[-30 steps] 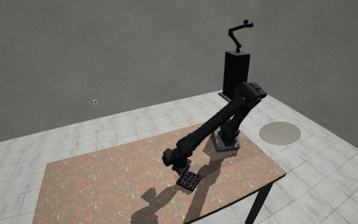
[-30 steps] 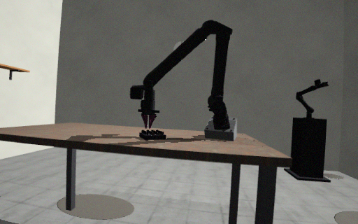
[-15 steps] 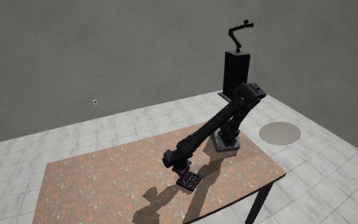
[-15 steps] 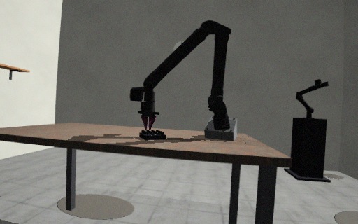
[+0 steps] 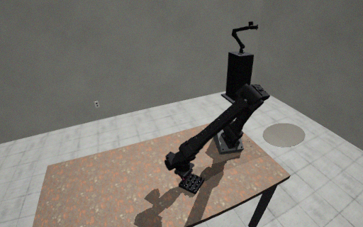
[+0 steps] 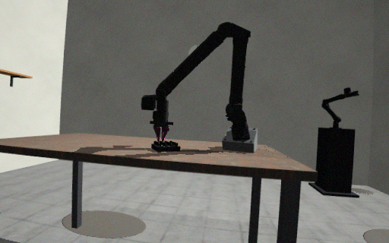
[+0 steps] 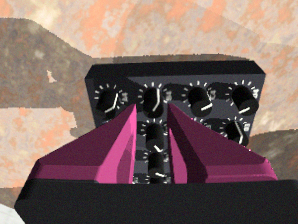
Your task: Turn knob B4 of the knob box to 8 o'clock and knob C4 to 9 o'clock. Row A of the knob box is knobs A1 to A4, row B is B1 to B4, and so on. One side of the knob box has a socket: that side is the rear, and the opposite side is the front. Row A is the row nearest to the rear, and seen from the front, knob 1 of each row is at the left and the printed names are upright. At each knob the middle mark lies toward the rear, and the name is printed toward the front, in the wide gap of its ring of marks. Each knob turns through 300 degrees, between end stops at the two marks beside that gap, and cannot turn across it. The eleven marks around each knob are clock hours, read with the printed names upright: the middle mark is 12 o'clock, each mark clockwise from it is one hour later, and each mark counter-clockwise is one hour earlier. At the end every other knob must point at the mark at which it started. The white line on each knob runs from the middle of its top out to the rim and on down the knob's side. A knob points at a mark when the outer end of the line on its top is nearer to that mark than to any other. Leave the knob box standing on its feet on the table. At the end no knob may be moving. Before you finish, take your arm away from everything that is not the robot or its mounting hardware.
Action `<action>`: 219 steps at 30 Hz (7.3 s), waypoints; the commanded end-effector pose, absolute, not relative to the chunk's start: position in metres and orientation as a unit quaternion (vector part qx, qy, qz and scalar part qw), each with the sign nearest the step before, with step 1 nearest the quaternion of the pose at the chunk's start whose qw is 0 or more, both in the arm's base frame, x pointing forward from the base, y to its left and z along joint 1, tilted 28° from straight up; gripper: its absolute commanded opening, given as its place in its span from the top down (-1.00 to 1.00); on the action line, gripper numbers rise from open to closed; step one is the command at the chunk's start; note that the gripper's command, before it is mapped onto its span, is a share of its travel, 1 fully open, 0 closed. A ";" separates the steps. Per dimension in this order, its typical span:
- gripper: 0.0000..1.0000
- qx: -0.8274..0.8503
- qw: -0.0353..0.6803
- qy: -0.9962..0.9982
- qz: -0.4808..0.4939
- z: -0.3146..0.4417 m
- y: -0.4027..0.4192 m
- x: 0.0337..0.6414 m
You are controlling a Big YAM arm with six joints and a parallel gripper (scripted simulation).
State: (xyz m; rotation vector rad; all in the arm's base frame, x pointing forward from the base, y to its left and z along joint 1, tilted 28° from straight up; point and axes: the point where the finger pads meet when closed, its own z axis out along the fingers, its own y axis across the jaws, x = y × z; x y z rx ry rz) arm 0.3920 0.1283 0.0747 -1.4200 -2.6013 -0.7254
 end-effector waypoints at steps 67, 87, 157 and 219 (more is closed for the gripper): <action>0.84 -0.460 0.048 -0.855 -0.233 0.068 0.130 0.390; 0.84 -0.413 0.035 -0.879 -0.235 0.068 0.130 0.390; 0.84 0.229 -0.124 -0.943 -0.209 0.071 0.134 0.393; 0.62 0.321 -0.143 -0.916 -0.196 0.071 0.133 0.393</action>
